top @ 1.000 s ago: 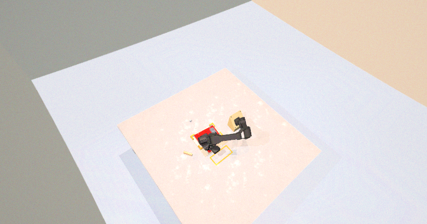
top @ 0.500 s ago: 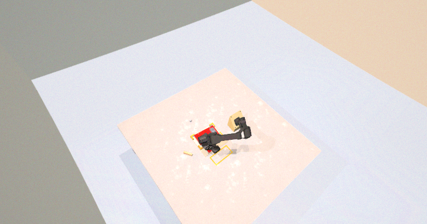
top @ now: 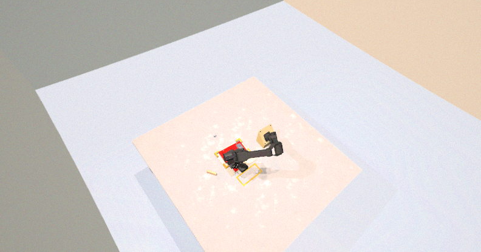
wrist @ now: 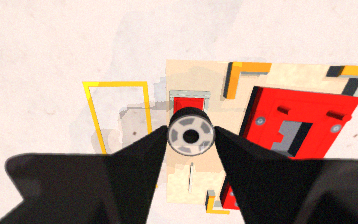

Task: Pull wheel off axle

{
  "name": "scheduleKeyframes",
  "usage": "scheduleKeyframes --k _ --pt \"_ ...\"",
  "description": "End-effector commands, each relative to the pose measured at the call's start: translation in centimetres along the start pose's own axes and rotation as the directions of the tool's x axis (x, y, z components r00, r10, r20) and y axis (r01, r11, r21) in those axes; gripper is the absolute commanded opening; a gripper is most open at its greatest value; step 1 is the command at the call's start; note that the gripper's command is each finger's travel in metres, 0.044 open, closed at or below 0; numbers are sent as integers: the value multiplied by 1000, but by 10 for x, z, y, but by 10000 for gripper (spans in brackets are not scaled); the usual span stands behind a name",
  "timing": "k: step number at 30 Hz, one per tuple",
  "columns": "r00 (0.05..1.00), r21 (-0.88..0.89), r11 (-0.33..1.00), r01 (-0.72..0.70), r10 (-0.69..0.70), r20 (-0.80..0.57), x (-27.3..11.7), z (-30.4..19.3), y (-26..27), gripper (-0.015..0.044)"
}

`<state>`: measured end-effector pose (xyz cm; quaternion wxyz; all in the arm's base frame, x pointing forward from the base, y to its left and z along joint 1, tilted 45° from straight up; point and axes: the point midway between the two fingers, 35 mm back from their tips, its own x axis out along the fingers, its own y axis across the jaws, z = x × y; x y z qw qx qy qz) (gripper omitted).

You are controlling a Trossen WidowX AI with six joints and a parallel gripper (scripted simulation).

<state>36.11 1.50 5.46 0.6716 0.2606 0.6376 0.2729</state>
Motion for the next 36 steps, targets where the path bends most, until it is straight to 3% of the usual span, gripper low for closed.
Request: scheduleKeyframes --k 1,26,36 --pt "1000 -5 1000 3 -3 7 -4 1 0 0" --pt "1000 -3 1000 2 -2 7 -13 1 0 0" --pt "1000 -2 1000 3 -3 7 -45 0 0 0"
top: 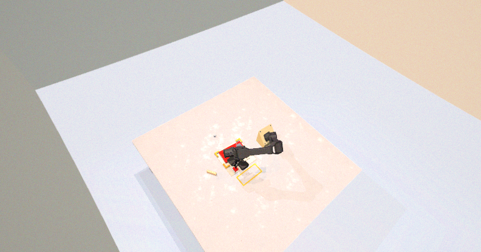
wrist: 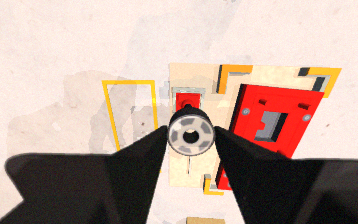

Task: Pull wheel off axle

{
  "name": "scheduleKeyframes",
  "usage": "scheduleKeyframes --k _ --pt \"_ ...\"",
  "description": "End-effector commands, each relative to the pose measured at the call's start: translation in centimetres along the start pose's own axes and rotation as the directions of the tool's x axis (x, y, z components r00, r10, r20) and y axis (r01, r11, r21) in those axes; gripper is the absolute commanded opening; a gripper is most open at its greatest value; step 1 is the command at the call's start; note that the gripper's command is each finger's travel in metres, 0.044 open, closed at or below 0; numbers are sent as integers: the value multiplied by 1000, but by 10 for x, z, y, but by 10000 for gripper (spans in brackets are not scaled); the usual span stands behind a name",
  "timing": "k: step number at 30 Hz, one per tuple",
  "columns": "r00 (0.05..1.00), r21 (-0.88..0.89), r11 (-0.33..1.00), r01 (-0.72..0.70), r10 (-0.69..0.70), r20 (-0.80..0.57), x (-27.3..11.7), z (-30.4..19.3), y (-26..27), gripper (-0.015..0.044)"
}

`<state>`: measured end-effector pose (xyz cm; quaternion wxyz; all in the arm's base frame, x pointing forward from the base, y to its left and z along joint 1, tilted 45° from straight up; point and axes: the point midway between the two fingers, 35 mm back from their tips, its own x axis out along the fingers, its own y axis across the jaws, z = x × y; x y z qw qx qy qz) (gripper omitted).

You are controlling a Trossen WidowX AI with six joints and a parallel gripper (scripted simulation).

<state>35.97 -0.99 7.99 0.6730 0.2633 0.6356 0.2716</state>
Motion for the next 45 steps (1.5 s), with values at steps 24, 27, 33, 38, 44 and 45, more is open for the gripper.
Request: scheduleKeyframes --k 24,27,33,38,44,45 --pt "1000 -1 1000 2 -2 -1 -10 -39 69 0" --pt "1000 -2 1000 2 -2 -1 -11 -45 77 0" --pt "1000 -2 1000 1 -1 -2 -11 -59 93 0" --pt "1000 -2 1000 0 0 -2 -8 -60 95 0" --pt "1000 -3 1000 0 0 -2 8 -60 95 0" --pt "1000 -3 1000 0 0 -2 9 -60 95 0"
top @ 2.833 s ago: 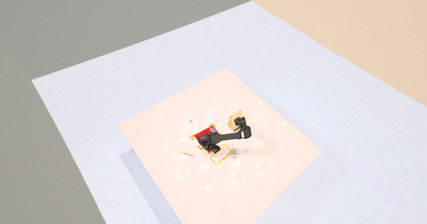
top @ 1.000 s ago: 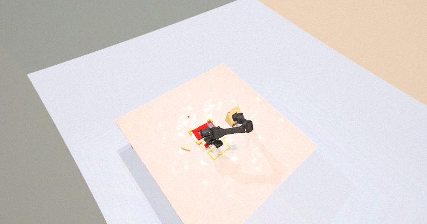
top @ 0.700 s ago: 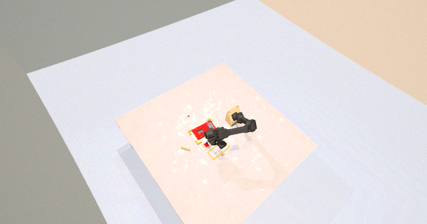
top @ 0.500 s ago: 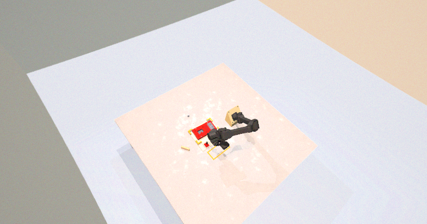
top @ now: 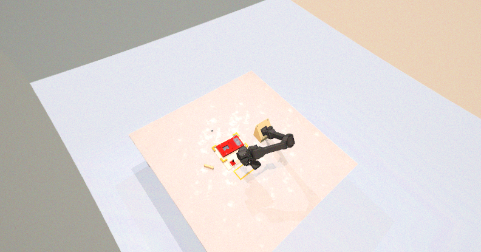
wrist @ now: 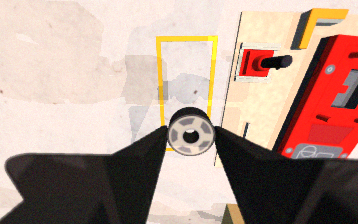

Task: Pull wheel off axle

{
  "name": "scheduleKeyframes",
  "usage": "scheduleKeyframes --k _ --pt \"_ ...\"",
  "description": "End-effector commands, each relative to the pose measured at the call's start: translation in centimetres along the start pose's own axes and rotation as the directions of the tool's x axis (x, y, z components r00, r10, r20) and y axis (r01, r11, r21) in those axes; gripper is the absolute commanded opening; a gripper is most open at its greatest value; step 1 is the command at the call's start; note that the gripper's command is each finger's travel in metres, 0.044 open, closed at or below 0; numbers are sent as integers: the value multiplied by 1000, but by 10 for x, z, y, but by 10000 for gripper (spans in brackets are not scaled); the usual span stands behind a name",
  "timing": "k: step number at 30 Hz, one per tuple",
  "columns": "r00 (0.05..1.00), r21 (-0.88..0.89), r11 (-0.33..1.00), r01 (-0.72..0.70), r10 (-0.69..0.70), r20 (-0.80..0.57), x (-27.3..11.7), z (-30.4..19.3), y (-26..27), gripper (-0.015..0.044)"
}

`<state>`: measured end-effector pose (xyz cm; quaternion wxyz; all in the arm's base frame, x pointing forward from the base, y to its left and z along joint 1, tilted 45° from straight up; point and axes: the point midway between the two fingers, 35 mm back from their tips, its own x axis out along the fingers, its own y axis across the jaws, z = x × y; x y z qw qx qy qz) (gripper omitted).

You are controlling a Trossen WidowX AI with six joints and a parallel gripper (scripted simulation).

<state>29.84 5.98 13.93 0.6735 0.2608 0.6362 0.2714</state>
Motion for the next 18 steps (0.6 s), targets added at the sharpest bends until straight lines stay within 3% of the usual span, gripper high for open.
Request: scheduleKeyframes --k 1,18 --pt "1000 0 1000 -4 4 -1 7 -1 1 0" --pt "1000 0 1000 -8 8 0 88 -2 3 0"
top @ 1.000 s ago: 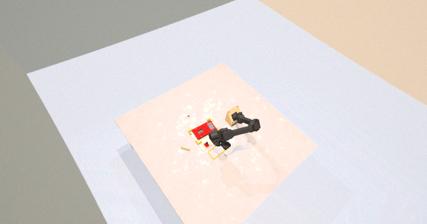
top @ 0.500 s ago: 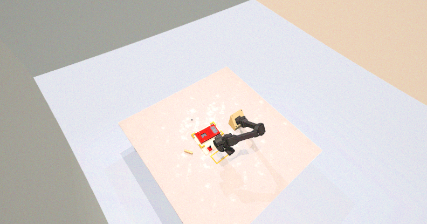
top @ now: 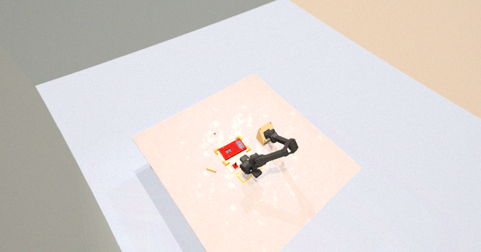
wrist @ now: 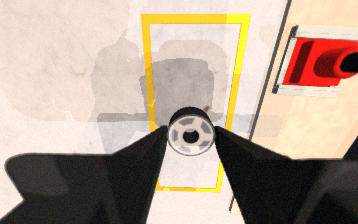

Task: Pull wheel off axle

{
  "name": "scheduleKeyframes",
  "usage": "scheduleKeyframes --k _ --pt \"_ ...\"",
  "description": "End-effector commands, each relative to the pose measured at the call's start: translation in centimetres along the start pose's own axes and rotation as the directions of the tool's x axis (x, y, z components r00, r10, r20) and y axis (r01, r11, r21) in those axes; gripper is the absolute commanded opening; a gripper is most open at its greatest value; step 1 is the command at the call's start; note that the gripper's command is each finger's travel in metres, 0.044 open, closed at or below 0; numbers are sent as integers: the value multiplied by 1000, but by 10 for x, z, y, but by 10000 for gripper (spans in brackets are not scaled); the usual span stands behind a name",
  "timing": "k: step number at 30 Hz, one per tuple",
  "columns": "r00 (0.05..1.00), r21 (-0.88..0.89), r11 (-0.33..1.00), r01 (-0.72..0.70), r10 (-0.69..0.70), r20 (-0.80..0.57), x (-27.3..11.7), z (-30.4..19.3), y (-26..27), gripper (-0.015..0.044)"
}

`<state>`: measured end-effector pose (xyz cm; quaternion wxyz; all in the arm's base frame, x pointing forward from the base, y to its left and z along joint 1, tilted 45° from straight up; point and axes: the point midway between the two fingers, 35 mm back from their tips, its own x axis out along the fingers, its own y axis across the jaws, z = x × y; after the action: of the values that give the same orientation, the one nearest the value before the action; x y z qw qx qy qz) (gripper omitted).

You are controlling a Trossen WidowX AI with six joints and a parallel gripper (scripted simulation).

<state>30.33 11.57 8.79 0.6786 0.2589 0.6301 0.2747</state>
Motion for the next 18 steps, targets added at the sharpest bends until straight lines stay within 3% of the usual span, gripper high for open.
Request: scheduleKeyframes --k 1,4,15,18 --pt "1000 12 1000 -6 6 -12 13 -4 -1 0" --pt "1000 12 1000 -6 6 -12 13 -4 -1 0" --pt "1000 3 1000 -2 2 -7 7 -2 0 289" --pt "1000 6 1000 0 0 -9 -9 -1 -1 300"
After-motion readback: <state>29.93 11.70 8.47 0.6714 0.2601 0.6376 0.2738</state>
